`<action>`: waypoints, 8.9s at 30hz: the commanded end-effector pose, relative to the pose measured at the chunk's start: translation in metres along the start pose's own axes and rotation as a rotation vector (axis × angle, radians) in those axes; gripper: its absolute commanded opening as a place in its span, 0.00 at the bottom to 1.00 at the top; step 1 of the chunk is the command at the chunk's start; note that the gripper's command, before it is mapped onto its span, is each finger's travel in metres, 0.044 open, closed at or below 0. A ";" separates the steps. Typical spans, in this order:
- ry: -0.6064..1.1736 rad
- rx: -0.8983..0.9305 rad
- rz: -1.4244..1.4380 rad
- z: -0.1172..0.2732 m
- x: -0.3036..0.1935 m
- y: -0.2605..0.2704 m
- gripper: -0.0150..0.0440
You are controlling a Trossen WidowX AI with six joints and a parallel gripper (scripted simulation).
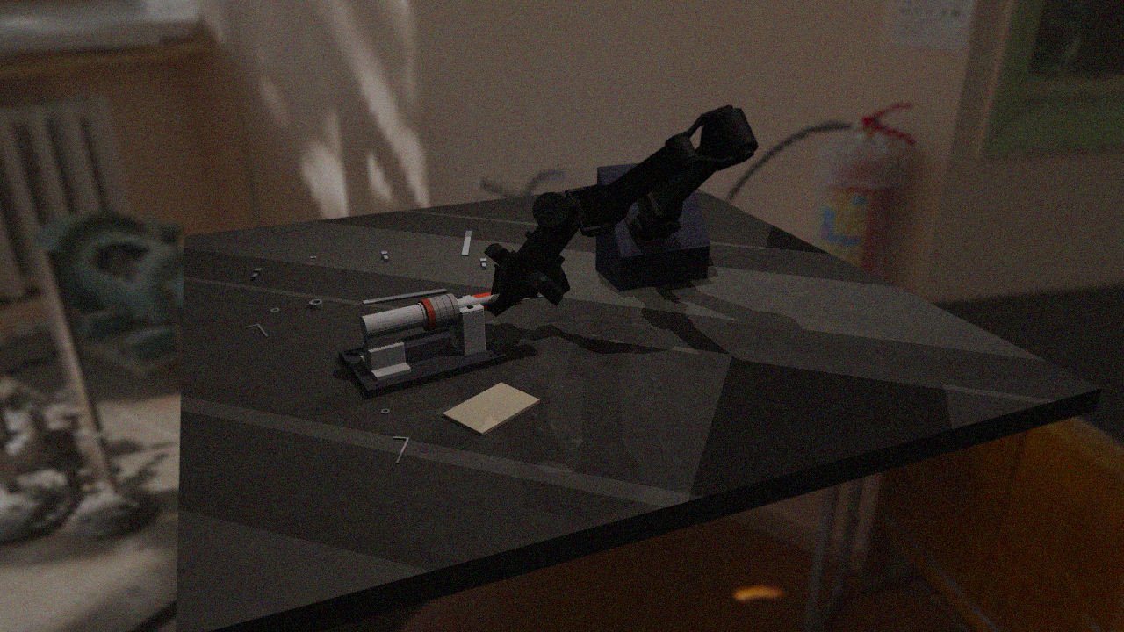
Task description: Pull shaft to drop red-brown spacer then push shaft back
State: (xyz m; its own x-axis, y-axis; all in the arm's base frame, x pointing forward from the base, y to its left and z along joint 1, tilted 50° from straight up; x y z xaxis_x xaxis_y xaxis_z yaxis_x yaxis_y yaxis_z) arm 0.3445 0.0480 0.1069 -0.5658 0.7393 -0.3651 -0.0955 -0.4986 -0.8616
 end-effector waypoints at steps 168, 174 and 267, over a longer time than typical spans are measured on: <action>-0.003 0.002 -0.006 0.004 0.003 0.000 0.25; -0.003 0.002 -0.006 0.003 0.002 -0.001 0.25; -0.014 0.004 -0.010 -0.014 -0.013 -0.003 0.34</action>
State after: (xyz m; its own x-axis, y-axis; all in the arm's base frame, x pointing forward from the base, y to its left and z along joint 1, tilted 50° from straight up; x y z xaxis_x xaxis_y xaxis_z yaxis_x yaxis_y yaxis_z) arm 0.3637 0.0465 0.1093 -0.5766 0.7377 -0.3512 -0.1042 -0.4927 -0.8639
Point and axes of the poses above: the point midway between the two fingers, 35 mm back from their tips, its own z axis back along the fingers, its own y axis across the jaws, x = y × z, the point moved 1 cm from there along z, back along the fingers, and after that the axes turned 14 degrees about -z, right-handed, at the moved point
